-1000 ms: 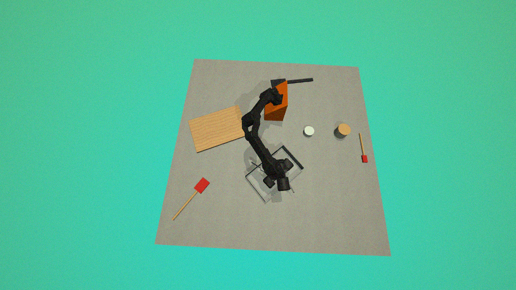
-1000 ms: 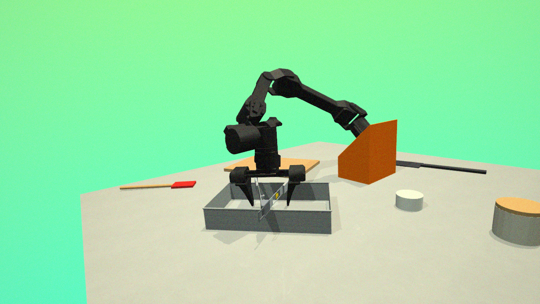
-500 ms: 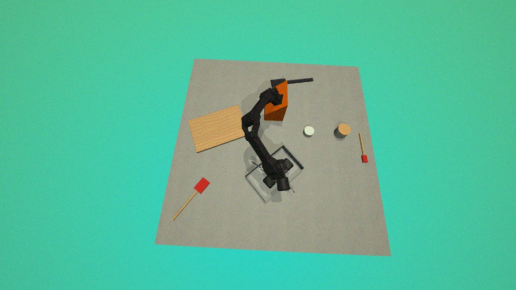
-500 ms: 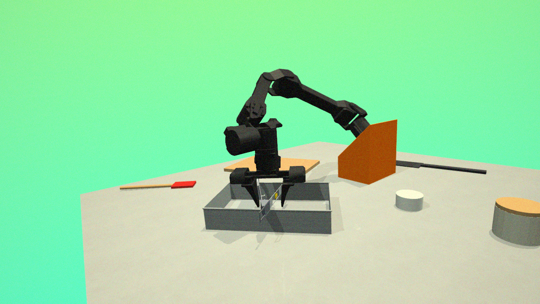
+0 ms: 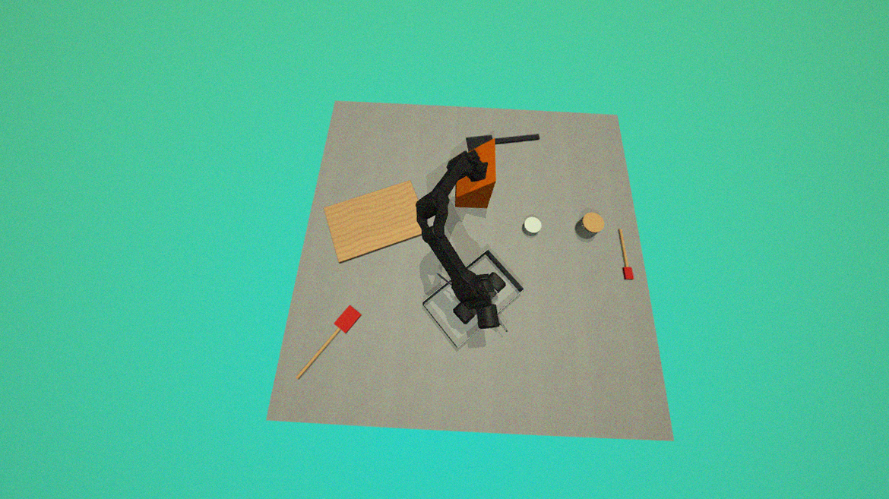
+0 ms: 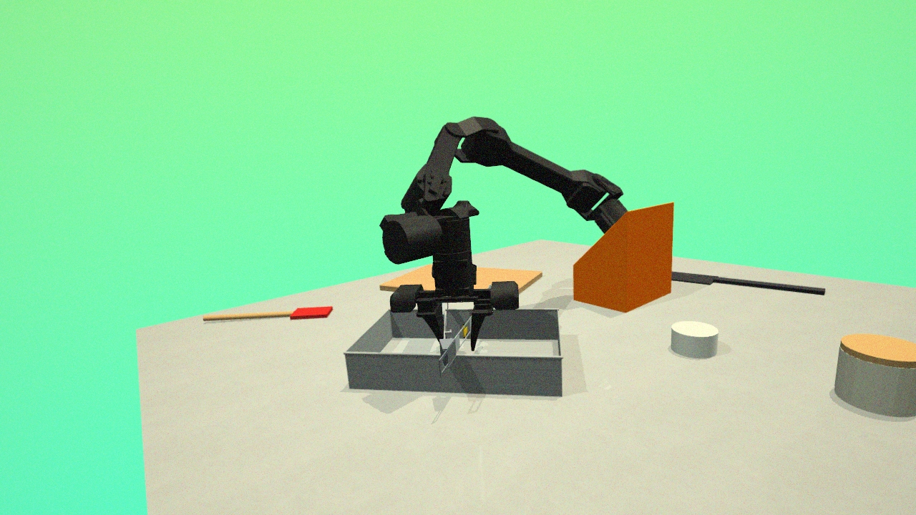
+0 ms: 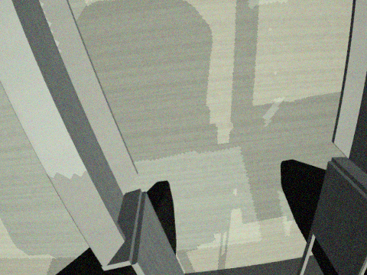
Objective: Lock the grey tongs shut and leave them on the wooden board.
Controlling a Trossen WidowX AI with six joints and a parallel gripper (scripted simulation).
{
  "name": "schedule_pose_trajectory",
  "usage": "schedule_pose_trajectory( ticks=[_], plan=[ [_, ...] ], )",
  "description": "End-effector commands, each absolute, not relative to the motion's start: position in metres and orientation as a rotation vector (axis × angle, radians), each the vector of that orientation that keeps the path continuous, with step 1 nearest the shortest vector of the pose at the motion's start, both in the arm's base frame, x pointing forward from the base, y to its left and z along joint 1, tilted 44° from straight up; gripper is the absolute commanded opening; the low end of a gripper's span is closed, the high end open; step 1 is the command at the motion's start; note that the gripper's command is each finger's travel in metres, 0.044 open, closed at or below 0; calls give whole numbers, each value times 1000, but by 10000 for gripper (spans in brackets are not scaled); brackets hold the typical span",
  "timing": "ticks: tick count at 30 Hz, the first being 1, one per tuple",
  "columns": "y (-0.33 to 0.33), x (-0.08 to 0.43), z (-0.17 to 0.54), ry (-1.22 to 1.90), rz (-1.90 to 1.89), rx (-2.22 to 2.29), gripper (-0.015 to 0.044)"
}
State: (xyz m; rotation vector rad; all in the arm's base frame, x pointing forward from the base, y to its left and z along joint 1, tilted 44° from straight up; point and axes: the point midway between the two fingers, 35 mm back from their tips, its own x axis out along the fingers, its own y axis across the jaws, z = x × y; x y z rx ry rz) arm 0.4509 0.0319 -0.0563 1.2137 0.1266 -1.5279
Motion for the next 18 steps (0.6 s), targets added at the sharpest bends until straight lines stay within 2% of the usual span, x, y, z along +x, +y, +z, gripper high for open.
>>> schedule_pose_trajectory(
  ticks=[1,18],
  plan=[
    [32,451,-56,122,-1527,1214,168],
    [32,451,-56,122,-1527,1214,55]
  ],
)
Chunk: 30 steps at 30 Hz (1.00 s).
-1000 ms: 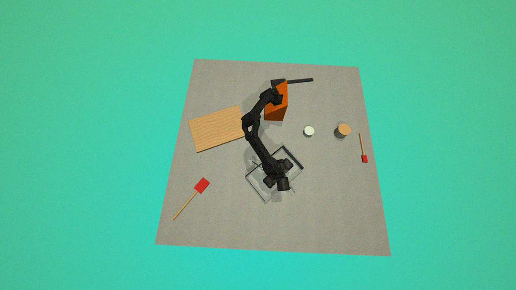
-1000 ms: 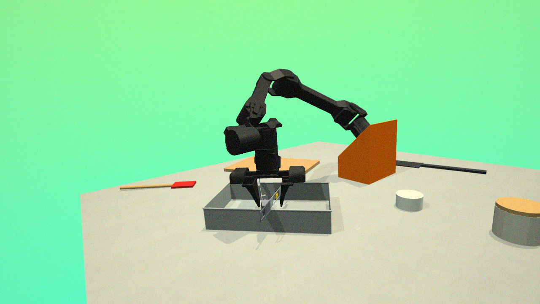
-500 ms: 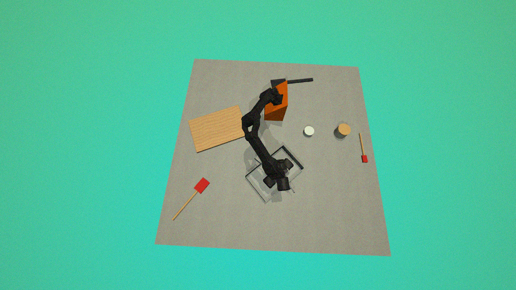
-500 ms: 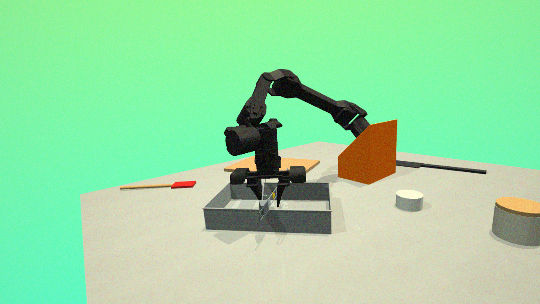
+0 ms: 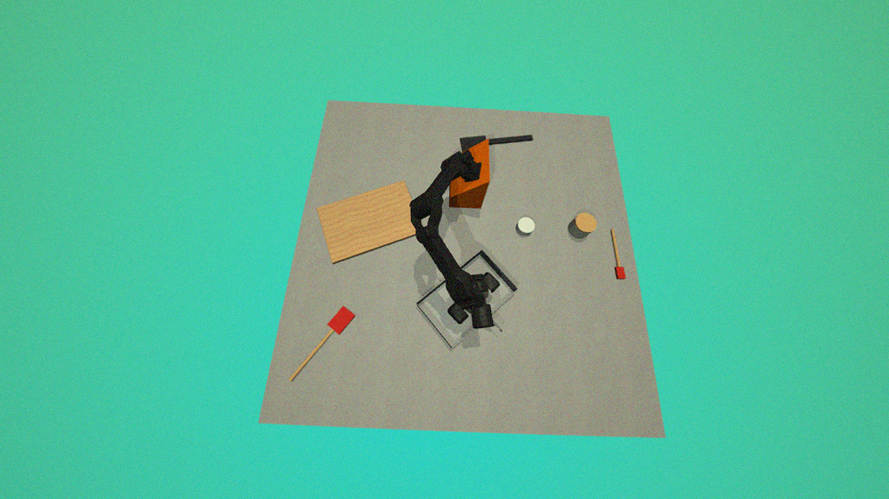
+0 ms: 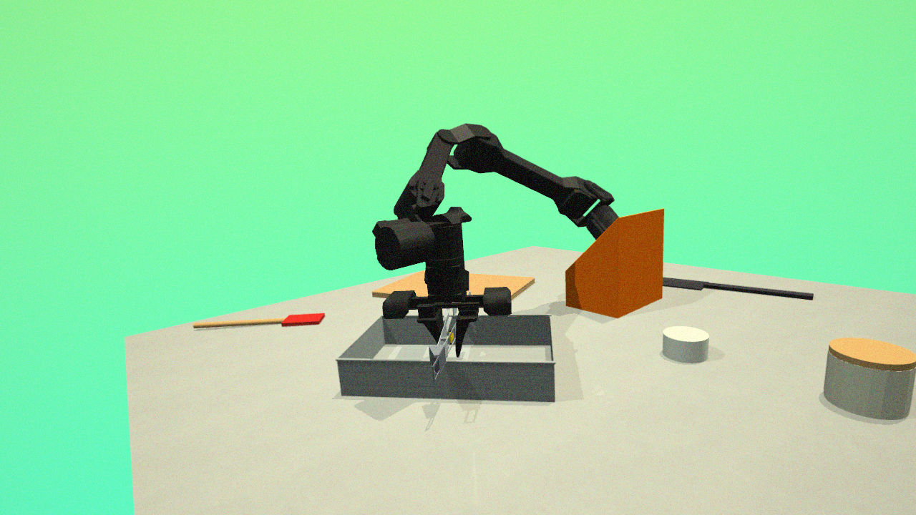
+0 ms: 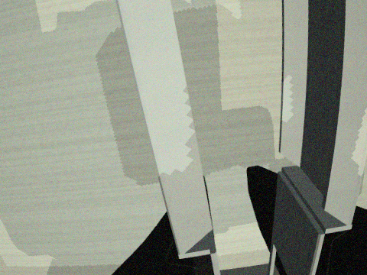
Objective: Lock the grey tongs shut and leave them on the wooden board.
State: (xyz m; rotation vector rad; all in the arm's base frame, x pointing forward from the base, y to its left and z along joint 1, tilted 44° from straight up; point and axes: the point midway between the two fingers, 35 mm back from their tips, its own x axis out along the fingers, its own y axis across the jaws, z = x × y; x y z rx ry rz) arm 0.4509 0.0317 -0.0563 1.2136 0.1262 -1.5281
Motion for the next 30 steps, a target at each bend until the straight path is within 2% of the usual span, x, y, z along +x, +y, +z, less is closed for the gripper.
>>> schedule_pose_trajectory(
  ticks=[1,6,12,13,18,26,30],
  plan=[
    [32,451,-56,122,-1527,1214,48],
    [32,451,-56,122,-1527,1214,15],
    [32,451,-56,122,-1527,1214,-143],
    [32,451,-56,122,-1527,1214,-150],
    [38,451,-50,124,-1527,1215,-150],
    [112,434,28,129,-1527,1212,-150],
    [118,431,36,128,-1527,1211,-150]
  ],
)
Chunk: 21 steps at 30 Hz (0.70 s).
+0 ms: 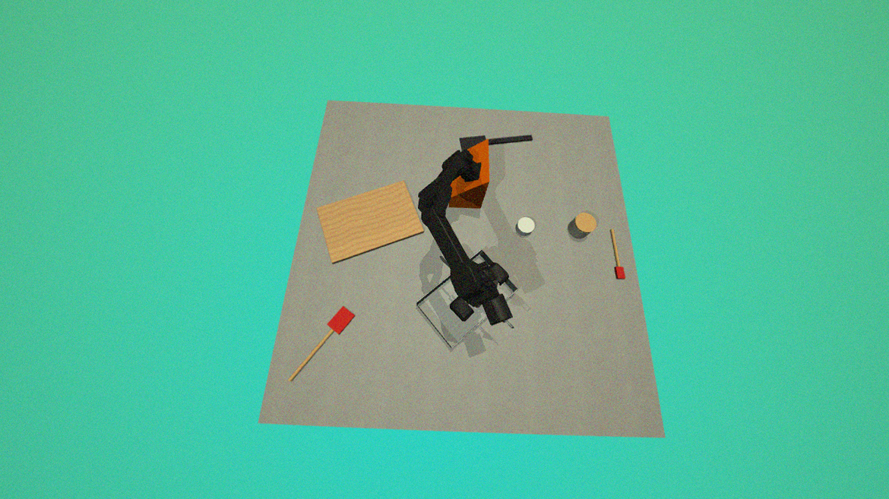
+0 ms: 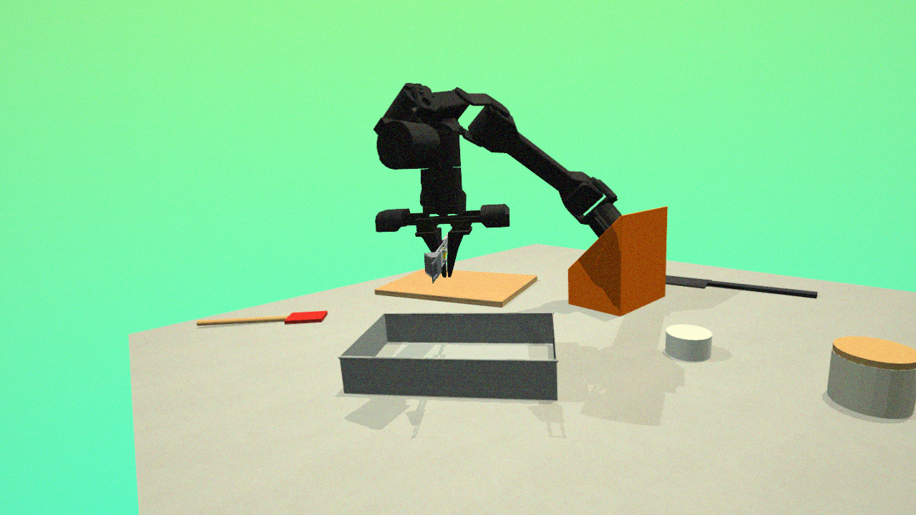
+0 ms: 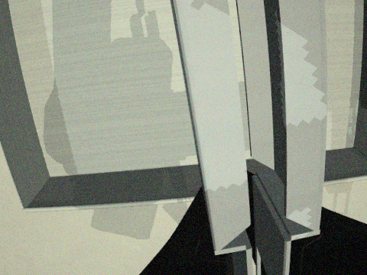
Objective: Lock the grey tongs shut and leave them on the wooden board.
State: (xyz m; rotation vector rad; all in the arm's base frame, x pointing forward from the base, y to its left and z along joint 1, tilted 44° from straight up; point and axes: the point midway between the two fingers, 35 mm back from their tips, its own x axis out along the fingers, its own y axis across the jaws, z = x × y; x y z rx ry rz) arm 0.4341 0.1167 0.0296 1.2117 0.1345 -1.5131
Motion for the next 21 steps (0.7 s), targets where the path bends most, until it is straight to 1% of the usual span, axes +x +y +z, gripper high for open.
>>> schedule_pose_trajectory(
  ticks=[1,10,14,21],
  plan=[
    [118,431,36,128,-1527,1211,-150],
    [118,431,36,128,-1527,1211,-150],
    [107,433,39,146,-1530,1184,-150],
    [75,434,71,243,-1502,1102,-150]
  ],
)
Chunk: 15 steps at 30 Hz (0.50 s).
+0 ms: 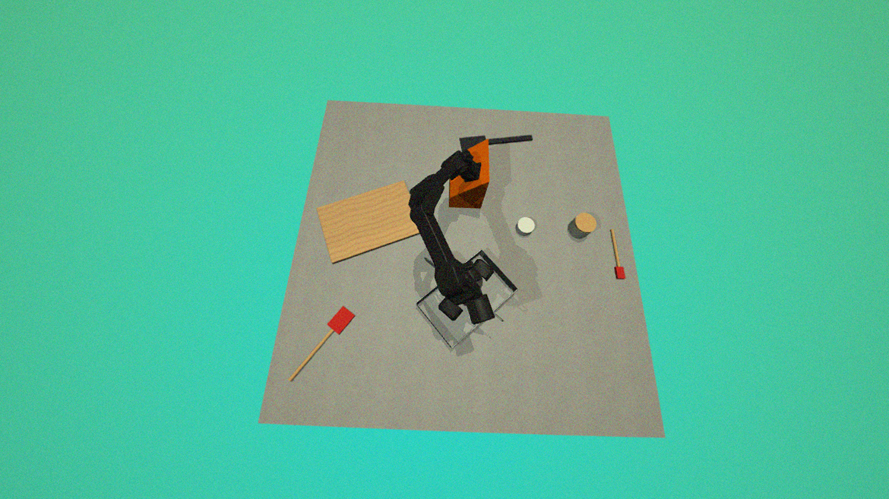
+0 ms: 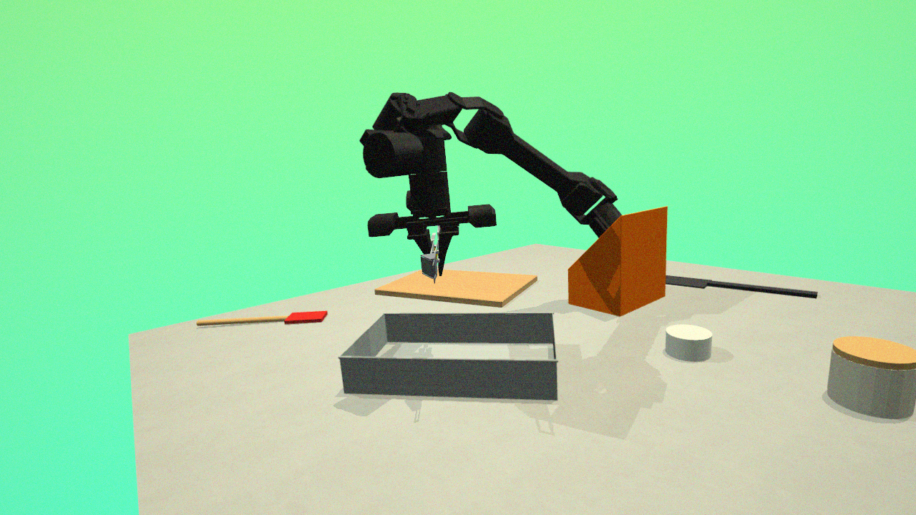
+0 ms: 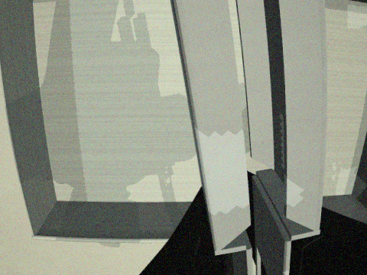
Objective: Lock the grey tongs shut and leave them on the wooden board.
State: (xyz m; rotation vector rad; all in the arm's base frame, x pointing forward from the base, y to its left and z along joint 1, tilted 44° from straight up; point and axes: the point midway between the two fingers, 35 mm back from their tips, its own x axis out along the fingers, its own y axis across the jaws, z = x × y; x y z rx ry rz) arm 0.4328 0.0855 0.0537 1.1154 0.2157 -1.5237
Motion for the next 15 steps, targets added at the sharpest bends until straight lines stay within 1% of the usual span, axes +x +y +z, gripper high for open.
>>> schedule_pose_trajectory(
  ticks=[1,15],
  plan=[
    [70,434,76,256,-1498,1088,-150],
    [0,418,140,432,-1418,893,-150]
  ],
)
